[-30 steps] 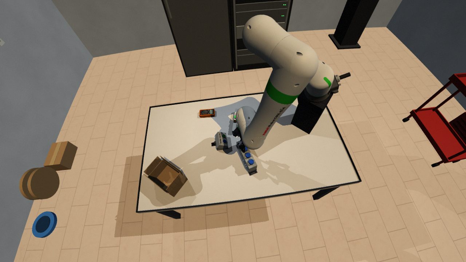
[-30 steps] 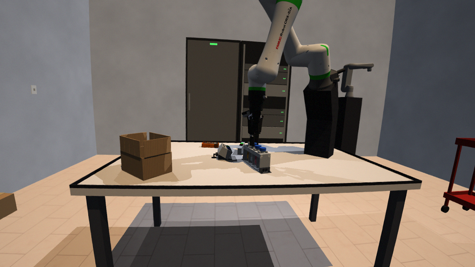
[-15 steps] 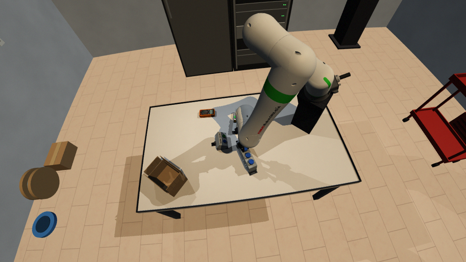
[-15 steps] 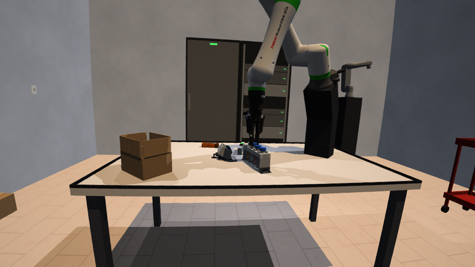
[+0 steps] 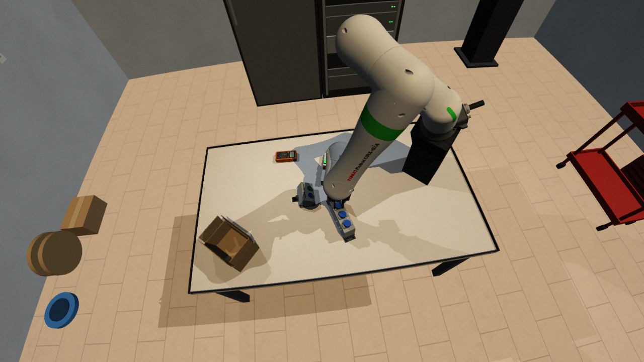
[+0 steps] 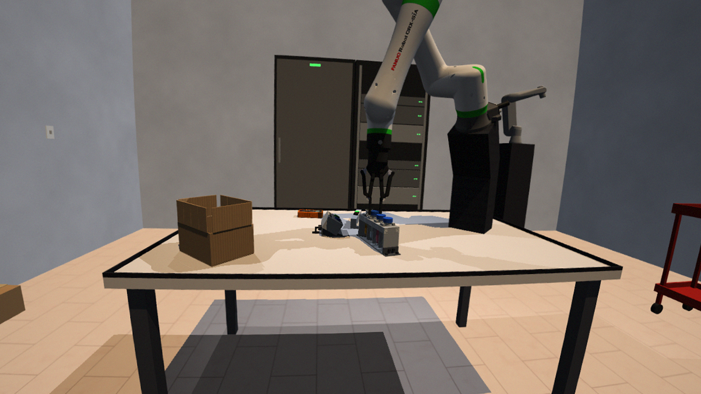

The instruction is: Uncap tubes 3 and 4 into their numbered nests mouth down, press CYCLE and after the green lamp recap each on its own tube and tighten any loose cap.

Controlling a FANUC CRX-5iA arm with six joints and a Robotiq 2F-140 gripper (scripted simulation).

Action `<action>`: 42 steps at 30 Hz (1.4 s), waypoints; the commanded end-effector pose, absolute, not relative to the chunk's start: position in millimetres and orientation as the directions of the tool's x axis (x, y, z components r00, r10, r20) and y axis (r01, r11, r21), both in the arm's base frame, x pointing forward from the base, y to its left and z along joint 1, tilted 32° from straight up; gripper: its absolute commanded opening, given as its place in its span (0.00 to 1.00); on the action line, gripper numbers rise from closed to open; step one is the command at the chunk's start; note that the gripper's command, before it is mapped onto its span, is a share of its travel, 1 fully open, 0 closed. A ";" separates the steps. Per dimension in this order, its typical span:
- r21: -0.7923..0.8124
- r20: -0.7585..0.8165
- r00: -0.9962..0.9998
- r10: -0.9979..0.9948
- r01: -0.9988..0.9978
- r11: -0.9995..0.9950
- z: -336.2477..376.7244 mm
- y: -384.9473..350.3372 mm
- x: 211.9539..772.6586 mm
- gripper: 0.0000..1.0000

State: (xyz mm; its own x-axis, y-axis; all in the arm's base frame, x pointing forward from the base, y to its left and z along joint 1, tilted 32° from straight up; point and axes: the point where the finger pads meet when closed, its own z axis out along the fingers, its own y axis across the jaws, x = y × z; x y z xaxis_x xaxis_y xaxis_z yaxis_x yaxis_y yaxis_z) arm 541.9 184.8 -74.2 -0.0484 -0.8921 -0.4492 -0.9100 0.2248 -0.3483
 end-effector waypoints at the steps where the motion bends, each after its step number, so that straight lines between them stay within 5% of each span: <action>1: -0.269 -0.453 -0.222 -0.864 -0.890 0.369 -73.4 184.7 542.6 0.30; 7: -0.269 -0.453 -0.222 -0.864 -0.890 0.369 -73.6 184.8 542.7 0.30; 8: -0.269 -0.453 -0.222 -0.864 -0.890 0.369 -72.9 184.5 542.4 0.41; 20: -0.269 -0.453 -0.222 -0.864 -0.890 0.369 -73.0 184.5 542.4 0.41; 42: -0.512 -0.123 0.484 -0.867 -0.779 -0.362 -73.2 184.6 542.4 0.41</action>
State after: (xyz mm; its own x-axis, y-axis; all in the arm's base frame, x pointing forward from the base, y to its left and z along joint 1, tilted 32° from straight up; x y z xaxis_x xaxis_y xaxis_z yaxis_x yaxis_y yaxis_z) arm 542.0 185.2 -73.8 0.3202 -0.9291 -0.1849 -0.8571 -0.2010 -0.4742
